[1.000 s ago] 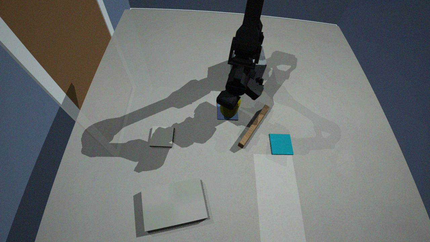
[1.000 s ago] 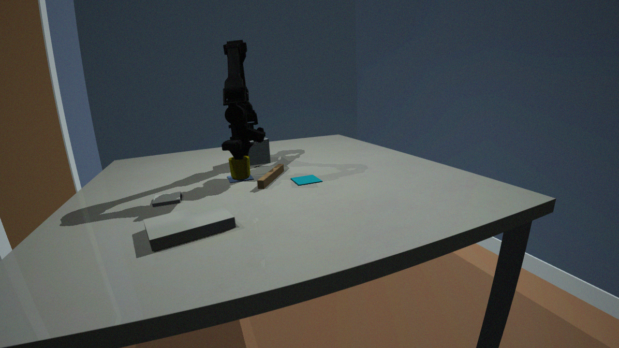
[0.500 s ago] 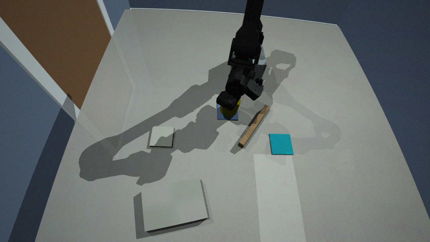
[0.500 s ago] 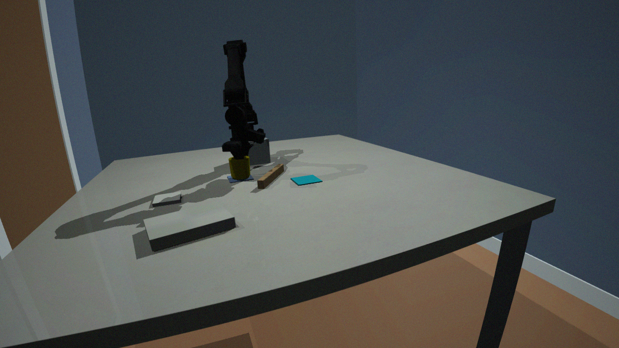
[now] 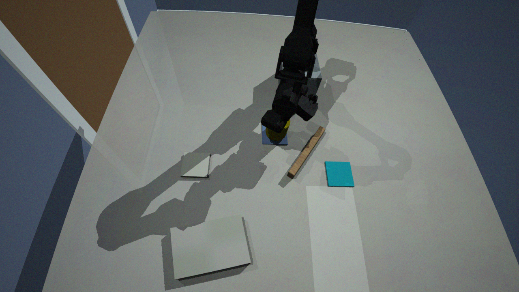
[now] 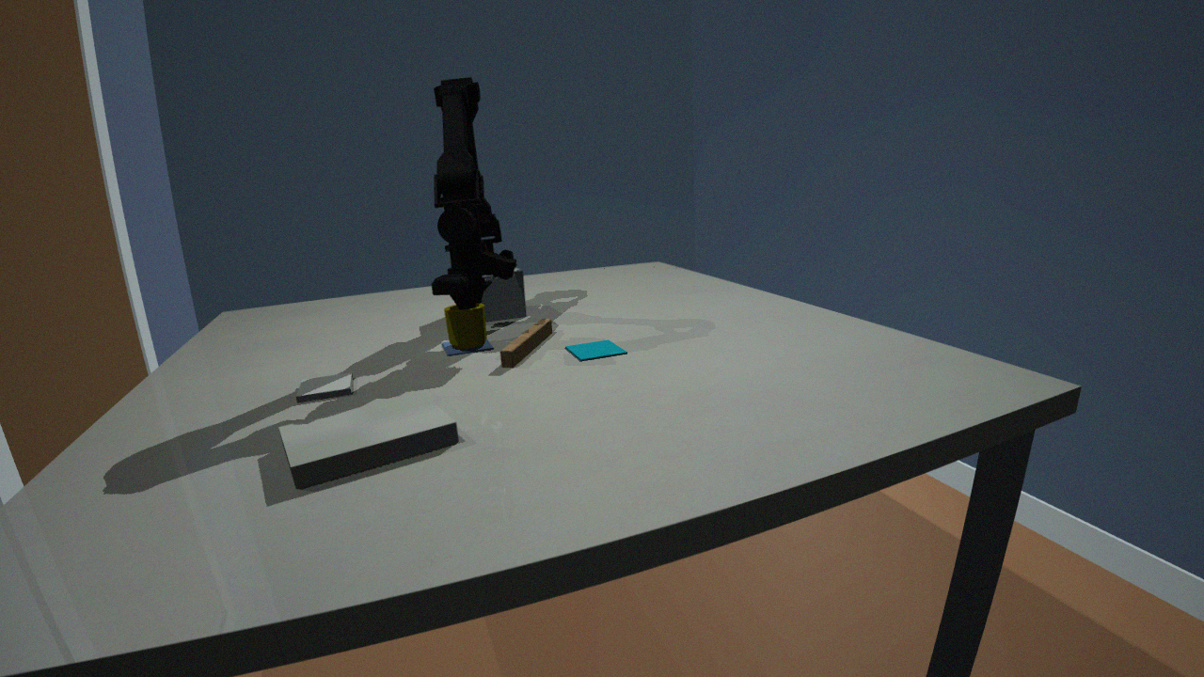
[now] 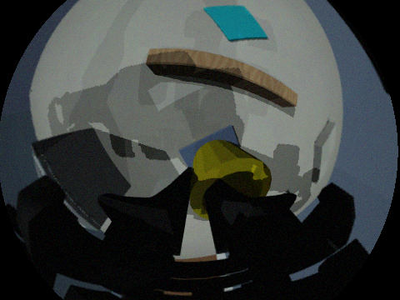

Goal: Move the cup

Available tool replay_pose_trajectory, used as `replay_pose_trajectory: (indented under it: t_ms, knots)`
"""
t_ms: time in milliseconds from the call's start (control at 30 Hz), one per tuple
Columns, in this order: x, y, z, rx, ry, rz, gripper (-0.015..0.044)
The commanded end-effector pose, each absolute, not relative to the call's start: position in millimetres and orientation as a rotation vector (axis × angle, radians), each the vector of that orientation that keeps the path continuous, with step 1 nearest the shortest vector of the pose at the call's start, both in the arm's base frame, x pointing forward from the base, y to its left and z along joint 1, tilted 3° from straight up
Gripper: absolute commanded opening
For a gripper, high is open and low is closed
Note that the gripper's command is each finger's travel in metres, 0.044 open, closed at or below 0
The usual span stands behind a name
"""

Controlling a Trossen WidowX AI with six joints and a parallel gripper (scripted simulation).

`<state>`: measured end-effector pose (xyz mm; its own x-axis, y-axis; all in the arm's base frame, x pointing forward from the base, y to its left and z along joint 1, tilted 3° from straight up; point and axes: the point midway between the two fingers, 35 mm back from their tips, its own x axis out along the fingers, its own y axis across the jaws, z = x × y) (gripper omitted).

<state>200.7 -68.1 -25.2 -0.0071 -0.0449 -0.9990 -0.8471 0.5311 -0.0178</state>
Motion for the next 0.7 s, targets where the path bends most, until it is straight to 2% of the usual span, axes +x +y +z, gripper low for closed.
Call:
replay_pose_trajectory:
  t_ms: [0, 667]
  knots:
    - [201.1, -68.1, -23.4, -0.82, 1.452, 0.761, 0.0]
    - [199.4, -63.4, 28.4, -0.826, 1.454, 0.764, 0.0]
